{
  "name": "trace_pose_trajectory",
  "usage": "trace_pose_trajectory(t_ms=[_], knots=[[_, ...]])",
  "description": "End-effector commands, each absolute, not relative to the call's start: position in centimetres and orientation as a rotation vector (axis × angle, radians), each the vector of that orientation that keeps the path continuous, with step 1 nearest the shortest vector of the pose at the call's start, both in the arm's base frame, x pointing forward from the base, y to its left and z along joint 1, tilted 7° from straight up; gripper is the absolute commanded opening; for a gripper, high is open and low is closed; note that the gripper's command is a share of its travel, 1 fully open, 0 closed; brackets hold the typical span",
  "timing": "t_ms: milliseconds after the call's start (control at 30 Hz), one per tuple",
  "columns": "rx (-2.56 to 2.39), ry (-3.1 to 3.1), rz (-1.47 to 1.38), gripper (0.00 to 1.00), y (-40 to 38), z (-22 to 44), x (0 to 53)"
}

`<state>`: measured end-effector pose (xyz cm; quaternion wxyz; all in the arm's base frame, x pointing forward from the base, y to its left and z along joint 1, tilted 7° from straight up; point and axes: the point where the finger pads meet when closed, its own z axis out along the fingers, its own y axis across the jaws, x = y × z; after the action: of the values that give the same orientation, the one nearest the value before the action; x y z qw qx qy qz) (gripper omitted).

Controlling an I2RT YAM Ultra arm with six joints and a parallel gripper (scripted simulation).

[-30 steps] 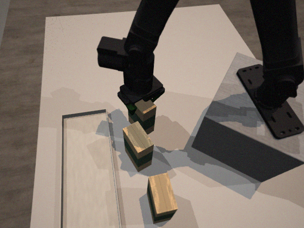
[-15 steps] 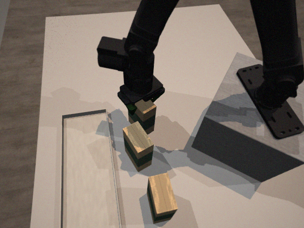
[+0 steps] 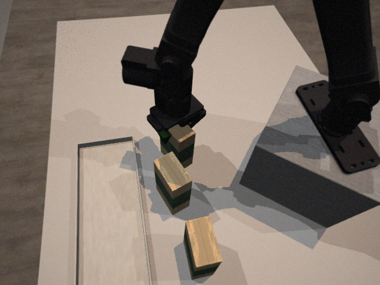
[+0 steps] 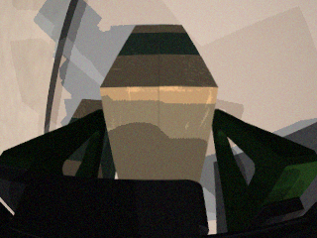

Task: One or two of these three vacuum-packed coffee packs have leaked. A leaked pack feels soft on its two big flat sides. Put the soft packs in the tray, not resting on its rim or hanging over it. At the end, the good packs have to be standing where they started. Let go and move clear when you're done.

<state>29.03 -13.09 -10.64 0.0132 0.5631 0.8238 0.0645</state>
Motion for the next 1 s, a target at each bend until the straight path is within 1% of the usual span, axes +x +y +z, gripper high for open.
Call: trace_pose_trajectory(t_ms=[0, 133, 267, 333, 533, 633, 700, 800, 900, 933, 967], knots=[[1.757, 2.567, 0.197, 0.76, -13.0, -10.6, 28.9], [1.751, 2.555, 0.198, 0.76, -13.3, -9.6, 29.1], [1.738, 2.534, 0.2, 0.76, -14.3, -6.4, 29.6], [1.738, 2.534, 0.2, 0.76, -14.3, -6.4, 29.6], [1.737, 2.534, 0.201, 0.76, -14.6, -1.2, 28.9], [1.735, 2.535, 0.201, 0.76, -14.6, -0.7, 28.9], [1.769, 2.593, 0.199, 0.76, -13.6, -2.4, 27.6], [1.777, 2.603, 0.197, 0.76, -13.3, -2.7, 27.1], [1.77, 2.595, 0.197, 0.76, -13.4, -2.4, 27.3], [1.731, 2.545, 0.2, 0.76, -14.2, -0.8, 29.1], [1.733, 2.539, 0.199, 0.76, -13.8, -0.7, 29.3]])
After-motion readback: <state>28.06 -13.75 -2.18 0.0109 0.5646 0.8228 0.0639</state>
